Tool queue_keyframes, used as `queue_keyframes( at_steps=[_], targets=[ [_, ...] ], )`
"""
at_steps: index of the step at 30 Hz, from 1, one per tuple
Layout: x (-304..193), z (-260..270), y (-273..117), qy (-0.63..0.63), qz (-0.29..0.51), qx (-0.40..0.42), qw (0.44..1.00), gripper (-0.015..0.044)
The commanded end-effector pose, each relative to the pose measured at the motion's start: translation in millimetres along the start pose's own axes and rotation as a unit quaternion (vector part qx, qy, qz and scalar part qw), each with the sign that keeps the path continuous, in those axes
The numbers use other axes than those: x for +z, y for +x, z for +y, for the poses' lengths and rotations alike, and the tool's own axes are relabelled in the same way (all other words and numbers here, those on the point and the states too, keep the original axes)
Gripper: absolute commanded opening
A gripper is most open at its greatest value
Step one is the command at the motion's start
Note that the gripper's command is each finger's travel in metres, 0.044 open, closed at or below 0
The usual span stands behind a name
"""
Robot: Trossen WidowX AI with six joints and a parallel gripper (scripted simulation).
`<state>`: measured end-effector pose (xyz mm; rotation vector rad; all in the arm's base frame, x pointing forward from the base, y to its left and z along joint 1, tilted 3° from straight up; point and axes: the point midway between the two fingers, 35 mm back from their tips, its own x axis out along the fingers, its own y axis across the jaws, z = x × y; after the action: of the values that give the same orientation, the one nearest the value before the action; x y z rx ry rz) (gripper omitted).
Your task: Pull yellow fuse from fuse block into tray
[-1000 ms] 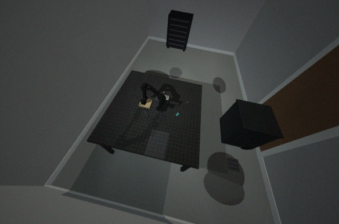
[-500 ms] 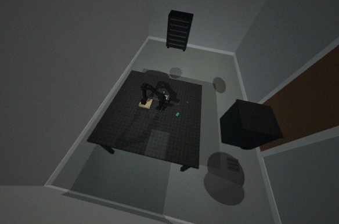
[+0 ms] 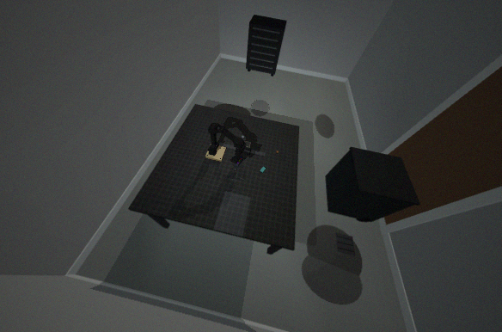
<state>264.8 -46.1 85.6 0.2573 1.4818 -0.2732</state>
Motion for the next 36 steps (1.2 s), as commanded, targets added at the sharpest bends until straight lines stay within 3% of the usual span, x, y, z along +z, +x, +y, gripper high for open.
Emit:
queue_keyframes(
  at_steps=[1,36],
  targets=[
    [1,1,-4,-0.001,-0.002,0.003,1.000,0.0000],
    [0,1,-33,-0.002,-0.002,0.003,1.000,0.0000]
  ],
)
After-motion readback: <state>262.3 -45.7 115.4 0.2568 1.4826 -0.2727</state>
